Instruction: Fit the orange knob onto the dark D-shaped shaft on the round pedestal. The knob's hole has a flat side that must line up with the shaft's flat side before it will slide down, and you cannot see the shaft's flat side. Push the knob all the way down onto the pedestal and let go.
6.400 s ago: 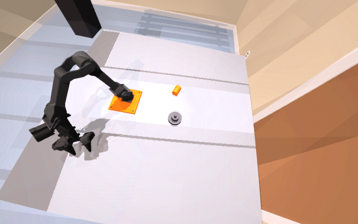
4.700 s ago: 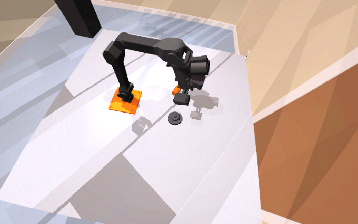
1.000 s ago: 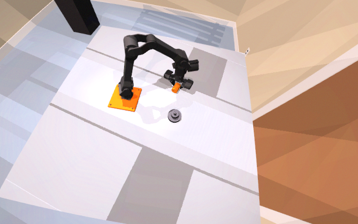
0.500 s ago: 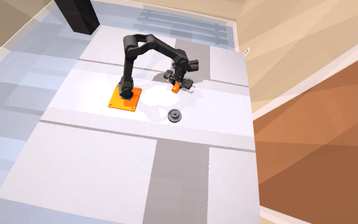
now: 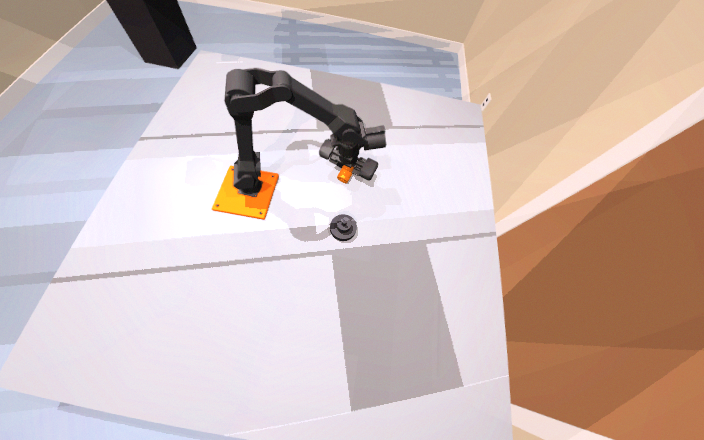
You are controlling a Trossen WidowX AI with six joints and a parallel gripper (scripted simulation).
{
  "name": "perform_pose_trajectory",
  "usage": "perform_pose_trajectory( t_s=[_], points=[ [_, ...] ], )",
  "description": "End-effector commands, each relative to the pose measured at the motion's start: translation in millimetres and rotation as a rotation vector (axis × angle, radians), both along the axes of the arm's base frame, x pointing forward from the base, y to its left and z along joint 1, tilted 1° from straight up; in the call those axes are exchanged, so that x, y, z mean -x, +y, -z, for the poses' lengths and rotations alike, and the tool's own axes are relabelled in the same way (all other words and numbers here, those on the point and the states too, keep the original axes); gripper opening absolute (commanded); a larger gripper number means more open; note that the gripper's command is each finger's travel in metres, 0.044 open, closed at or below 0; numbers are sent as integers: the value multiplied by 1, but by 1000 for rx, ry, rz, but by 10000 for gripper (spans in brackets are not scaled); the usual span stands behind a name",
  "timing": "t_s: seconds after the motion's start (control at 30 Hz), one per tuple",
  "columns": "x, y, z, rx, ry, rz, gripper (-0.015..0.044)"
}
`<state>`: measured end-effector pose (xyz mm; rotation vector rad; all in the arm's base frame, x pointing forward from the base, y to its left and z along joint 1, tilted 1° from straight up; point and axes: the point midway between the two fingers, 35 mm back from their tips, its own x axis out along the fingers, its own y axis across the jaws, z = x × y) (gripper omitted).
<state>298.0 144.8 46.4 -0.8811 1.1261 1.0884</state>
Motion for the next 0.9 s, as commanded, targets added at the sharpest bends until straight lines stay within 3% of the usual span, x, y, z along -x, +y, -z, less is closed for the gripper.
perform_pose_trajectory(
  t_s=[0.0,0.87],
  points=[
    [2,-5,-3,-70,-21,-5,179],
    [8,-27,-9,-421,-112,-10,179]
  ],
)
